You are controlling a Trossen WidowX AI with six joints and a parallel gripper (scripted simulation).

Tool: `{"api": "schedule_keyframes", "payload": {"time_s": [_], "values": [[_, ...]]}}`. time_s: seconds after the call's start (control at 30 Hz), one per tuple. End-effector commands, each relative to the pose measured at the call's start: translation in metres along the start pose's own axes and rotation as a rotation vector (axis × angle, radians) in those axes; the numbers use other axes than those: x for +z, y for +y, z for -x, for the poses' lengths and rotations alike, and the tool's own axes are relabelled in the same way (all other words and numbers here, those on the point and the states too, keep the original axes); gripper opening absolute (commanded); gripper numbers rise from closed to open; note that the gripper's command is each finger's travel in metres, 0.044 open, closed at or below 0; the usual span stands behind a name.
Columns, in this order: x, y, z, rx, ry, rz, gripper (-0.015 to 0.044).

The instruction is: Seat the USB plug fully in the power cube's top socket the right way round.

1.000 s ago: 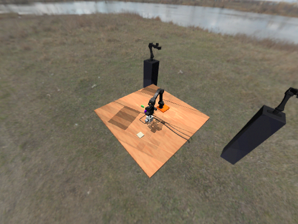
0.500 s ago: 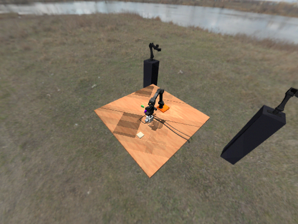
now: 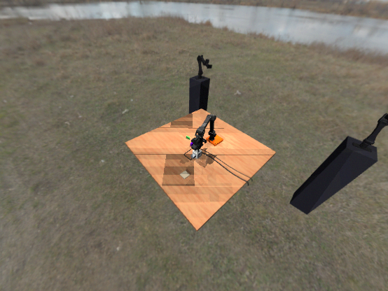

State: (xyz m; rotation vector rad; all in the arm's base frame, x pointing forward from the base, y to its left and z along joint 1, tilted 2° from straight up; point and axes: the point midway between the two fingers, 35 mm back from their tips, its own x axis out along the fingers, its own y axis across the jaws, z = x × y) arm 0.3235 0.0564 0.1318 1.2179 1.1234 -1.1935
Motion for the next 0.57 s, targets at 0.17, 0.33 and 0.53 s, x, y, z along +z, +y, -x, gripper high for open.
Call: {"api": "schedule_keyframes", "payload": {"time_s": [0.17,0.33,0.53], "values": [[0.000,0.000,0.000,0.000,0.000,0.000,0.0095],[0.000,0.000,0.005,0.000,0.000,0.000,0.0095],[0.000,0.000,0.011,0.000,0.000,0.000,0.0095]]}}
